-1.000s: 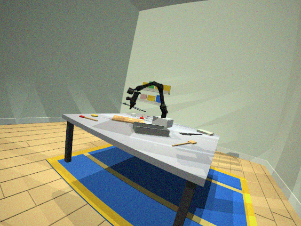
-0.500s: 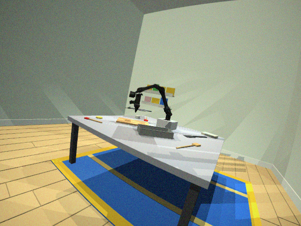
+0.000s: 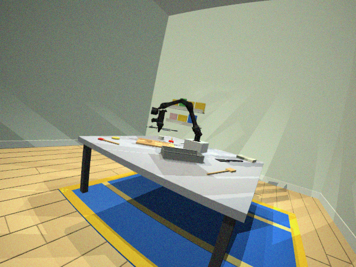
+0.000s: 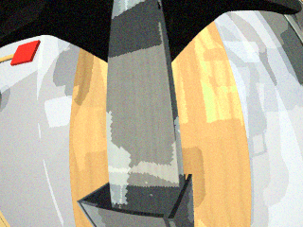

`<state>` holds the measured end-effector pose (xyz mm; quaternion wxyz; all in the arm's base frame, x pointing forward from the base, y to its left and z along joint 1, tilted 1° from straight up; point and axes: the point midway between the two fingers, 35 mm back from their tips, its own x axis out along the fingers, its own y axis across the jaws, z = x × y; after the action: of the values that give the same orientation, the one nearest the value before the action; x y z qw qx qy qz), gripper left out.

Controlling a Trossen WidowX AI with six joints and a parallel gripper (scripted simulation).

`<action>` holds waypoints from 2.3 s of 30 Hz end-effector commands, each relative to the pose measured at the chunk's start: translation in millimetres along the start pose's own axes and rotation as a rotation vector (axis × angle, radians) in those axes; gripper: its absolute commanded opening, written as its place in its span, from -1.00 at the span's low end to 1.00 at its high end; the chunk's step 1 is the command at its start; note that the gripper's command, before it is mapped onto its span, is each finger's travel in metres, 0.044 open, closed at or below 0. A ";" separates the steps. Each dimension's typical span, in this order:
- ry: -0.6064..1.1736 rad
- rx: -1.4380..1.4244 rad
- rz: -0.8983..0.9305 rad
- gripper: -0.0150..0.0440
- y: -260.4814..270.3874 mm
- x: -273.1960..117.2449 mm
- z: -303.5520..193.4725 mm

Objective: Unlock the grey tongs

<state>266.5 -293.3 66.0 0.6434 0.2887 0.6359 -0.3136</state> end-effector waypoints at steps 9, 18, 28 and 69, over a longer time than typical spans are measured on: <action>-0.001 0.005 0.005 -1.00 0.8 18.4 1.3; -0.001 0.005 0.005 -1.00 0.8 33.1 1.7; -0.001 0.005 0.004 -1.00 0.9 49.4 1.3; 0.006 0.005 0.000 0.69 0.2 77.6 -2.3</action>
<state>264.9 -294.3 -12.0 0.6407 0.2911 0.6372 -0.3143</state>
